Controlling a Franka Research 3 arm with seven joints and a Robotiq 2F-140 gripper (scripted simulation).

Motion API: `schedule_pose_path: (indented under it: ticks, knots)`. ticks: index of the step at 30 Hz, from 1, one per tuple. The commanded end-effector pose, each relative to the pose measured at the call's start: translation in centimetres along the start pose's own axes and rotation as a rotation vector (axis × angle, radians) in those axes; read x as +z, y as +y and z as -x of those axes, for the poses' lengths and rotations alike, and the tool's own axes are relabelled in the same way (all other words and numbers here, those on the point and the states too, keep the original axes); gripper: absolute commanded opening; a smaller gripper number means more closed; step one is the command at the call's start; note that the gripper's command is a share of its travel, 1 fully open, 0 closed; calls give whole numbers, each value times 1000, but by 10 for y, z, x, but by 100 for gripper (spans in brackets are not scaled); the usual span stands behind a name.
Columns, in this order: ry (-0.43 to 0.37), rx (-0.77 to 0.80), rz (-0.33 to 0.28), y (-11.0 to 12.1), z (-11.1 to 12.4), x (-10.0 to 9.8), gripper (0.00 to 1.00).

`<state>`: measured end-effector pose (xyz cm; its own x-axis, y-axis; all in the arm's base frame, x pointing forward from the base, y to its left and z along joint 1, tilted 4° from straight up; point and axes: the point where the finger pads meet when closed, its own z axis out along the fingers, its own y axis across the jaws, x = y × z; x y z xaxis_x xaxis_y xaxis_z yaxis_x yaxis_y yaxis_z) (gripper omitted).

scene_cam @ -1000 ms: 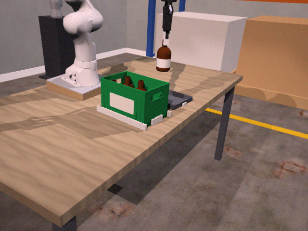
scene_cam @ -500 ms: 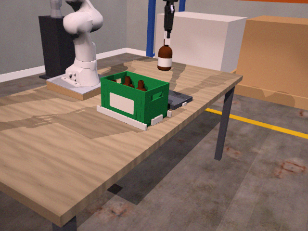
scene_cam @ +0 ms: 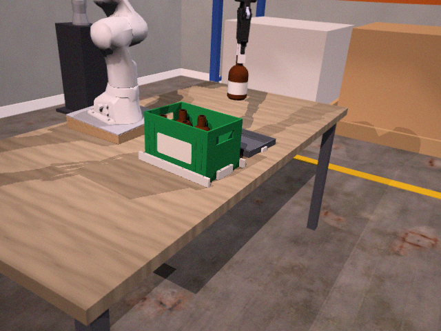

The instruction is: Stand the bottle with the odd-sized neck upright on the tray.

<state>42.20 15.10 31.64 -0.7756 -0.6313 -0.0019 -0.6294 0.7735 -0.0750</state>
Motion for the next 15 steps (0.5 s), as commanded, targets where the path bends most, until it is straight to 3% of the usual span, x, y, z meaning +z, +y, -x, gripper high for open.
schedule_pose_path:
  ticks: [1, 15]
  knots:
    - [-9, 19, 1, 5, 5, -3, 10]
    - [-9, 19, 1, 15, 11, -3, 10]
